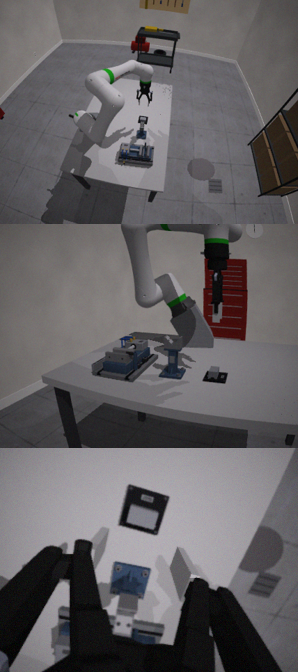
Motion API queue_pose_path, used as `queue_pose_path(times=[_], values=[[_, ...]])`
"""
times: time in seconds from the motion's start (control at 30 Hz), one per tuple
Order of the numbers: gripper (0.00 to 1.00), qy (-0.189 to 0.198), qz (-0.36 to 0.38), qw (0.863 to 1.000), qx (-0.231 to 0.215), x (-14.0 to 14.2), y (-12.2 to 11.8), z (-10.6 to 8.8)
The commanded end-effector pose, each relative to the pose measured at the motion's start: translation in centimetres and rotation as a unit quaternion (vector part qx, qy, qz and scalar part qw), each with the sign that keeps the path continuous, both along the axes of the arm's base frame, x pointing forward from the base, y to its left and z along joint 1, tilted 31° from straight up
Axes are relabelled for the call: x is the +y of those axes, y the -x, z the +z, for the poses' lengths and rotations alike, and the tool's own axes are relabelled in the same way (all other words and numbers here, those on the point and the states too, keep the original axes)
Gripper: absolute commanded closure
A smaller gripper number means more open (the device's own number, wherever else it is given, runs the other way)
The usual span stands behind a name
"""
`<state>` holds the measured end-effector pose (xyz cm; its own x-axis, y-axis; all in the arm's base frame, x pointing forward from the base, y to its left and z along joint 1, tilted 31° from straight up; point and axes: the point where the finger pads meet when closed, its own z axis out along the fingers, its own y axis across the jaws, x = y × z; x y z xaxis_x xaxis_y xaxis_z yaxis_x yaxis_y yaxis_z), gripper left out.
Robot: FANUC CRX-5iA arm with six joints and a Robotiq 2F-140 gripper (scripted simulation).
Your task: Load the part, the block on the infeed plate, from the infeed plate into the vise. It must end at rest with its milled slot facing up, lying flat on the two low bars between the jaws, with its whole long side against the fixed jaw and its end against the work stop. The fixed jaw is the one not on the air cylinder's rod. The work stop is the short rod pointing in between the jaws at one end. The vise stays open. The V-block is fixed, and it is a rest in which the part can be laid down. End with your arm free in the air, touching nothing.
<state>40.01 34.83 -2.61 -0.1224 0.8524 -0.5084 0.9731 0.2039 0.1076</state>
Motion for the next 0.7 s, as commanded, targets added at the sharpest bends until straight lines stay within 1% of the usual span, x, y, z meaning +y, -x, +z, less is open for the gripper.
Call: queue_pose_path(times=[0.0, 0.67], values=[[0.49, 0.000, 0.000, 1.000, 0.000, 0.02, -0.01, 0.00], [0.49, -0.001, -0.001, 1.000, -0.002, -0.31, -0.14, -0.57]])
